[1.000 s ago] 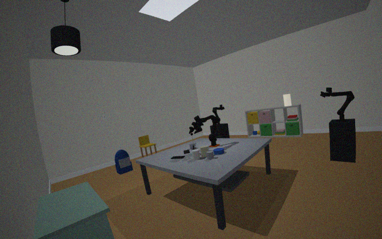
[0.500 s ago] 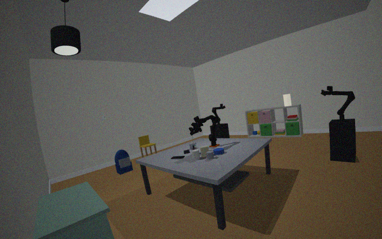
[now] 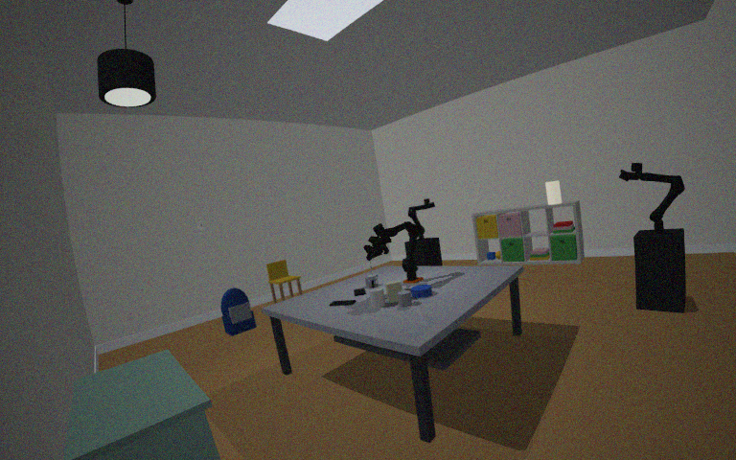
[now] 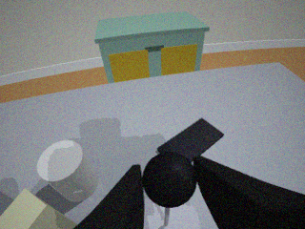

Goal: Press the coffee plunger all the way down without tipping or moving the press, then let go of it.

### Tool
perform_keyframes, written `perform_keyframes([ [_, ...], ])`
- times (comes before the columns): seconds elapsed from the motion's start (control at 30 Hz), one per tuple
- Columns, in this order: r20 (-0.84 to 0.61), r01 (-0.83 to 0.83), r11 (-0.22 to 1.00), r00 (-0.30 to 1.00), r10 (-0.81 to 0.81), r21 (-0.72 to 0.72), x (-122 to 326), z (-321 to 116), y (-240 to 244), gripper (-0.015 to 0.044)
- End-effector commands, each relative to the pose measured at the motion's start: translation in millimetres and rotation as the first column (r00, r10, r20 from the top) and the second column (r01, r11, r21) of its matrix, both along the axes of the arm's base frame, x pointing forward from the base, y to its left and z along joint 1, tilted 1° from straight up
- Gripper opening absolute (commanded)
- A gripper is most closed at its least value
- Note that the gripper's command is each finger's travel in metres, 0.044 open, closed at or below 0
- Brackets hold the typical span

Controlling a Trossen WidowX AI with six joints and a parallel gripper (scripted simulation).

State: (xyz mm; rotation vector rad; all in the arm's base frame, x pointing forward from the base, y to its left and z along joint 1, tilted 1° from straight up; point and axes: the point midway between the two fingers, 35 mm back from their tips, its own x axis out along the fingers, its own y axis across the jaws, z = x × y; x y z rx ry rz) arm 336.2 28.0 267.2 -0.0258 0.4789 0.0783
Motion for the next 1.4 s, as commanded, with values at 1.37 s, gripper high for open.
perform_keyframes([
  [1.37,-0.001,0.003,1.0,1.0,-0.003,0.002,11.4,-73.3,0.6,0.0114],
])
